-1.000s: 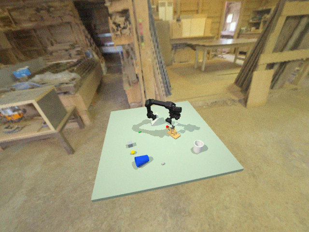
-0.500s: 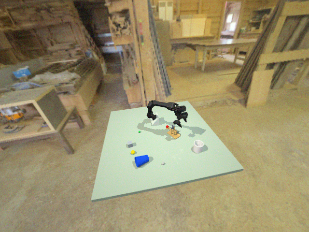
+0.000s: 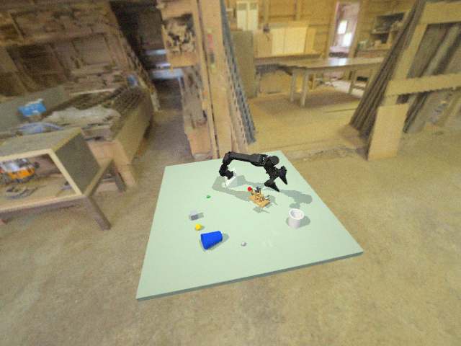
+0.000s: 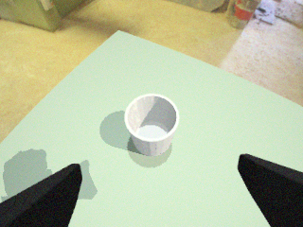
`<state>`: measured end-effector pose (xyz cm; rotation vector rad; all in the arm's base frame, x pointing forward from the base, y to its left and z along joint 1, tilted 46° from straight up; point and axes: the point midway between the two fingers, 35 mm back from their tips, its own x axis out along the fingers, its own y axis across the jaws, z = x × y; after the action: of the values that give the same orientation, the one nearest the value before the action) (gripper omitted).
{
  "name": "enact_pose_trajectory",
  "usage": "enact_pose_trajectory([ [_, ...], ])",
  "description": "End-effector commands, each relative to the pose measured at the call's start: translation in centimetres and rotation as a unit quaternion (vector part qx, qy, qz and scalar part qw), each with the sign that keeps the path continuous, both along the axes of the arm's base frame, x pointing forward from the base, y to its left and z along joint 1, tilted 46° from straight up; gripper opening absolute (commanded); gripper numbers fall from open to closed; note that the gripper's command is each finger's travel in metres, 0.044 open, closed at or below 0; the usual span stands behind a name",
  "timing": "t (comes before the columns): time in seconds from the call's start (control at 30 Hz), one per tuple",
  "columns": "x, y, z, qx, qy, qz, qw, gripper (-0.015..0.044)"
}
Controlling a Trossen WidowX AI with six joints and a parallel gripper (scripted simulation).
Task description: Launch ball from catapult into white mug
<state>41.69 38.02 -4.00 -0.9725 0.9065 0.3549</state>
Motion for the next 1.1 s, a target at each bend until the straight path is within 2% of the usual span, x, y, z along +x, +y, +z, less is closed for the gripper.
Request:
enact_pose_trajectory([
  [0.0, 0.34, 0.23, -0.06, 0.000, -0.006, 0.003, 1.000, 0.0440],
  [0.43, 0.34, 0.23, -0.06, 0.000, -0.006, 0.003, 1.000, 0.0440],
  [0.97, 0.34, 0.23, -0.06, 0.000, -0.006, 0.003, 1.000, 0.0020],
  [1.0, 0.34, 0.23, -0.06, 0.000, -0.006, 0.003, 1.000, 0.0000],
  [1.07, 0.34, 0.23, -0.06, 0.000, -0.006, 0.003, 1.000, 0.0000],
])
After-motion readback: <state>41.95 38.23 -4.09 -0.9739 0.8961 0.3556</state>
